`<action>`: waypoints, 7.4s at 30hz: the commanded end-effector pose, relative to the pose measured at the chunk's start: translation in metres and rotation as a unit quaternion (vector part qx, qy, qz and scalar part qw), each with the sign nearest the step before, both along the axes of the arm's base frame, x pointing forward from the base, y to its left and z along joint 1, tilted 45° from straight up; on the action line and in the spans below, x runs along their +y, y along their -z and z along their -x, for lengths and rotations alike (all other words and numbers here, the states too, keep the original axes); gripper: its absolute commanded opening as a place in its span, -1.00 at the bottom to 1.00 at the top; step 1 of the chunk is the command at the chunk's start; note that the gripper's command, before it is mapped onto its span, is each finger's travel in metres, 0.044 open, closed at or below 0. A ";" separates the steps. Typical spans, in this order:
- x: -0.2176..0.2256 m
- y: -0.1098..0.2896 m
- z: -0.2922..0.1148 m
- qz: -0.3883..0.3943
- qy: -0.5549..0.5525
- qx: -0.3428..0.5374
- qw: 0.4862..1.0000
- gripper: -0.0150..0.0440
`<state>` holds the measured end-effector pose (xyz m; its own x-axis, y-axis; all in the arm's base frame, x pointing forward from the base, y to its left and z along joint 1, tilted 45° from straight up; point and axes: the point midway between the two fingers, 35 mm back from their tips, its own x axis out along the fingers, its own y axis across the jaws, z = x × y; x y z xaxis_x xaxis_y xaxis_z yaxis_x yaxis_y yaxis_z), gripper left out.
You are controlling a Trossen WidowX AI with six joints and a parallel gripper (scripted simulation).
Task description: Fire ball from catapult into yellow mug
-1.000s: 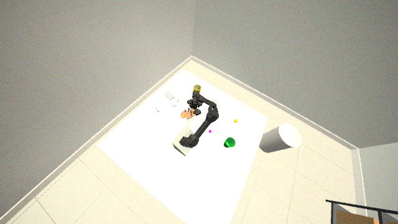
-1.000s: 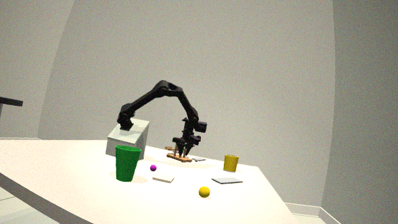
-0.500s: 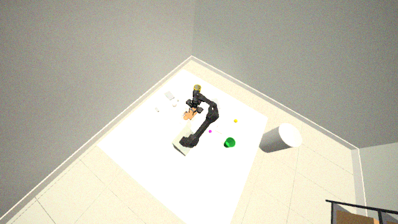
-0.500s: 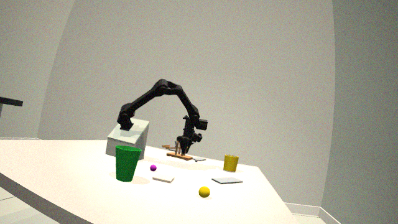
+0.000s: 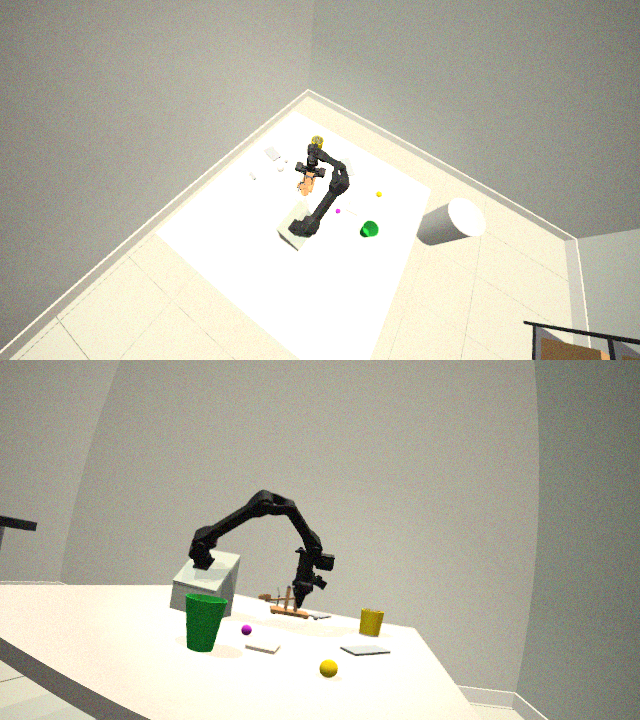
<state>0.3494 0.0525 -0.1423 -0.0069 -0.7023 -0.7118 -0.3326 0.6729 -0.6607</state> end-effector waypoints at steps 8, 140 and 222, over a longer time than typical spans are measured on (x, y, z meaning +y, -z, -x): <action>0.005 0.004 -0.003 -0.005 -0.019 0.008 1.000 -0.49; -0.022 0.035 -0.003 -0.006 -0.019 0.006 1.000 -0.18; 0.046 -0.034 0.000 -0.006 -0.021 0.010 1.000 1.00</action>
<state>0.3544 0.0985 -0.1116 0.0184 -0.6889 -0.7246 -0.3724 0.6679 -0.6444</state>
